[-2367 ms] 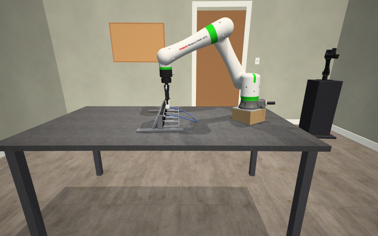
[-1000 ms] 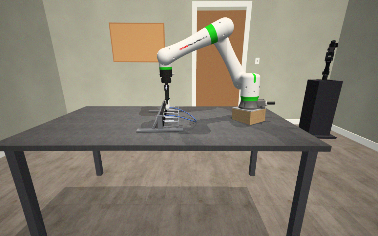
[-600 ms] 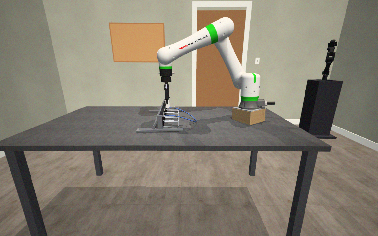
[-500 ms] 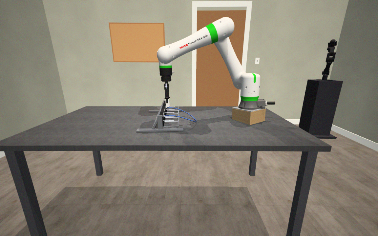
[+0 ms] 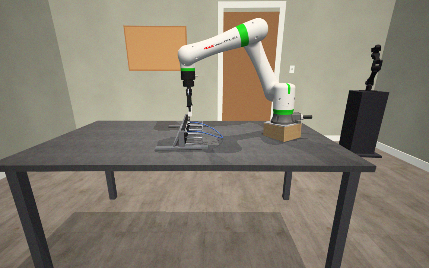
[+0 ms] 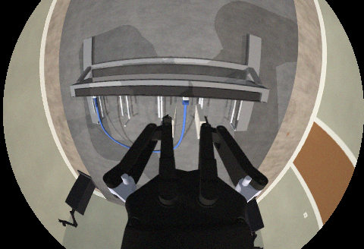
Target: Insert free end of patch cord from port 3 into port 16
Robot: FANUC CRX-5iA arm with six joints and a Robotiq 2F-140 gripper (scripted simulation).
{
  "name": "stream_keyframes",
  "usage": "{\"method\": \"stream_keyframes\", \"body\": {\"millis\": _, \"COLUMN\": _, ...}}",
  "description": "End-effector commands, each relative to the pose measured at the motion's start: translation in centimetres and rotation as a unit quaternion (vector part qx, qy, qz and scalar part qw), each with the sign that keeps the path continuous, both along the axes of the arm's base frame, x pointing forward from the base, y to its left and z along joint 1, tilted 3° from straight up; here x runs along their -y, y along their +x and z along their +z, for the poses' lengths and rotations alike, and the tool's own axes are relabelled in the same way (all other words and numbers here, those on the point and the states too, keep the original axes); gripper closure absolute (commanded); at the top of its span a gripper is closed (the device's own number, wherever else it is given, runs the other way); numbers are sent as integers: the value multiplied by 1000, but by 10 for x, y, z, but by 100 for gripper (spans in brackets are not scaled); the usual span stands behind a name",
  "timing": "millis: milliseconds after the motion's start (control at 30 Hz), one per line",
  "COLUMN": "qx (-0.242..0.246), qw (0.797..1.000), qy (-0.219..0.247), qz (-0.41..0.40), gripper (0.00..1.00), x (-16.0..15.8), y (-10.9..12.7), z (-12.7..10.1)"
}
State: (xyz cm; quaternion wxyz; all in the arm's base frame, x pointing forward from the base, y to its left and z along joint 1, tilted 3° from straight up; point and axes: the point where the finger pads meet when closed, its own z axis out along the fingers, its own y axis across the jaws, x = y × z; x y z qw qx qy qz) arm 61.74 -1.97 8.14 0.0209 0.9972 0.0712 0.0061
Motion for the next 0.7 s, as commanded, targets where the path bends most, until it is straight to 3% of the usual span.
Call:
{"method": "stream_keyframes", "body": {"millis": 0, "qx": 0, "qw": 1000, "qy": 0, "qz": 0, "gripper": 78, "x": -1, "y": 0, "z": 13}}
{"method": "stream_keyframes", "body": {"millis": 667, "qx": 0, "qw": 1000, "qy": 0, "qz": 0, "gripper": 78, "x": -1, "y": -1, "z": 32}}
